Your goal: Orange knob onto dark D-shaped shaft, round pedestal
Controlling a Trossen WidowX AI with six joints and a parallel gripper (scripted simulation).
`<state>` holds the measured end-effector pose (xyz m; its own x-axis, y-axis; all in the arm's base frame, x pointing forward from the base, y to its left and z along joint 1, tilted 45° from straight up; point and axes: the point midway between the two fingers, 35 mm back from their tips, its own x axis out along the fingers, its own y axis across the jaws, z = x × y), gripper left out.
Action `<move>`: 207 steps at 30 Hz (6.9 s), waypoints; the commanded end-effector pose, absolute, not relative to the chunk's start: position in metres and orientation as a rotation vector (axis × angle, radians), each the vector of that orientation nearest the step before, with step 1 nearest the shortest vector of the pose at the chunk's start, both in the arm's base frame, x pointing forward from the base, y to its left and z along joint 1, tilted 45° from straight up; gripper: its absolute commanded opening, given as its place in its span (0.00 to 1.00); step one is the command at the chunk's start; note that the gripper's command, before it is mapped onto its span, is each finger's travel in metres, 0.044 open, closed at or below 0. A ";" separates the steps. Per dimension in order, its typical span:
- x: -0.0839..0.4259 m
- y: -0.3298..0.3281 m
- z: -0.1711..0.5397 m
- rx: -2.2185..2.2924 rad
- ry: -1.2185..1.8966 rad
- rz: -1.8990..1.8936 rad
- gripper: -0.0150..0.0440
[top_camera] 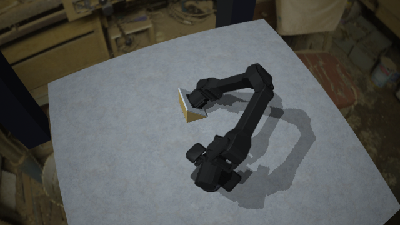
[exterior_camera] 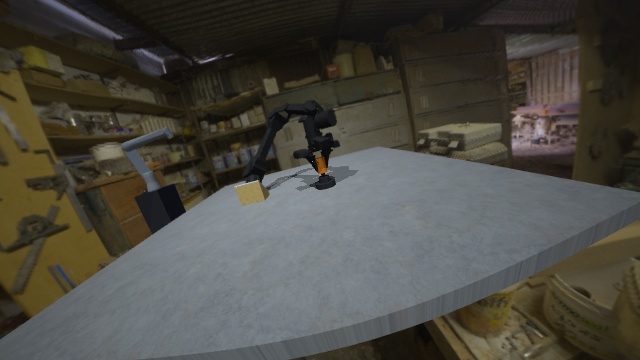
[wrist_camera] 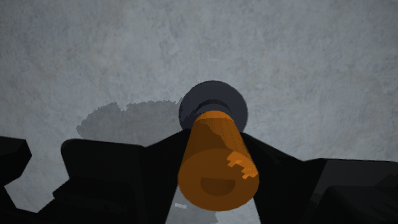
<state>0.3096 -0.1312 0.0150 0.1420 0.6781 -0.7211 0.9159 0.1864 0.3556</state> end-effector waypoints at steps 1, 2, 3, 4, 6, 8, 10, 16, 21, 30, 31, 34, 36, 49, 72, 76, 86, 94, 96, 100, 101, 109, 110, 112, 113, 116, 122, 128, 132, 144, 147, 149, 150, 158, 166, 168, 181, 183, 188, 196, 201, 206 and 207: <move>0.310 -0.130 0.014 1.558 1.598 -0.352 0.25; 0.310 -0.130 0.014 1.558 1.598 -0.352 0.25; 0.310 -0.131 0.014 1.558 1.598 -0.352 0.25; 0.310 -0.131 0.014 1.558 1.598 -0.352 0.25; 0.310 -0.131 0.014 1.558 1.598 -0.352 0.25; 0.310 -0.131 0.014 1.544 1.597 -0.336 0.25; 0.310 -0.131 0.014 1.541 1.597 -0.333 0.25; 0.310 -0.130 0.014 1.541 1.597 -0.333 0.25; 0.310 -0.130 0.014 1.541 1.597 -0.333 0.25; 0.310 -0.130 0.014 1.588 1.600 -0.386 0.25; 0.310 -0.130 0.014 1.576 1.600 -0.372 0.25; 0.310 -0.130 0.014 1.541 1.597 -0.333 0.25; 0.310 -0.130 0.013 1.521 1.596 -0.311 0.25; 0.310 -0.135 0.020 1.578 1.600 -0.375 0.25; 0.309 -0.131 0.016 1.597 1.601 -0.396 0.25; 0.309 -0.133 0.018 1.606 1.601 -0.407 0.25; 0.311 -0.133 0.016 1.636 1.602 -0.442 0.25; 0.311 -0.131 0.014 1.636 1.602 -0.441 0.25; 0.311 -0.131 0.015 1.636 1.602 -0.442 0.25; 0.309 -0.131 0.015 1.637 1.602 -0.442 0.25; 0.309 -0.131 0.015 1.637 1.602 -0.442 0.25; 0.309 -0.131 0.015 1.637 1.602 -0.442 0.25; 0.309 -0.130 0.014 1.637 1.602 -0.442 0.25; 0.309 -0.130 0.014 1.637 1.602 -0.442 0.25; 0.309 -0.130 0.014 1.637 1.602 -0.442 0.25; 0.309 -0.130 0.014 1.622 1.602 -0.424 0.25; 0.309 -0.130 0.014 1.609 1.601 -0.409 0.25; 0.310 -0.130 0.014 1.635 1.602 -0.439 0.25; 0.310 -0.130 0.014 1.666 1.603 -0.476 0.25; 0.310 -0.129 0.013 1.602 1.601 -0.402 0.25; 0.310 -0.129 0.013 1.605 1.601 -0.405 0.25; 0.309 -0.129 0.014 1.616 1.602 -0.418 0.25; 0.309 -0.129 0.014 1.617 1.602 -0.419 0.25; 0.310 -0.128 0.014 1.586 1.600 -0.383 0.25; 0.310 -0.128 0.014 1.617 1.602 -0.419 0.25; 0.311 -0.128 0.014 1.628 1.602 -0.431 0.25; 0.310 -0.129 0.013 1.635 1.602 -0.440 0.25; 0.310 -0.129 0.013 1.626 1.602 -0.430 0.25; 0.310 -0.129 0.013 1.605 1.601 -0.404 0.25; 0.311 -0.128 0.013 1.573 1.599 -0.368 0.25; 0.311 -0.125 0.010 1.598 1.601 -0.396 0.25; 0.311 -0.122 0.007 1.625 1.602 -0.428 0.25; 0.311 -0.122 0.007 1.631 1.602 -0.434 0.25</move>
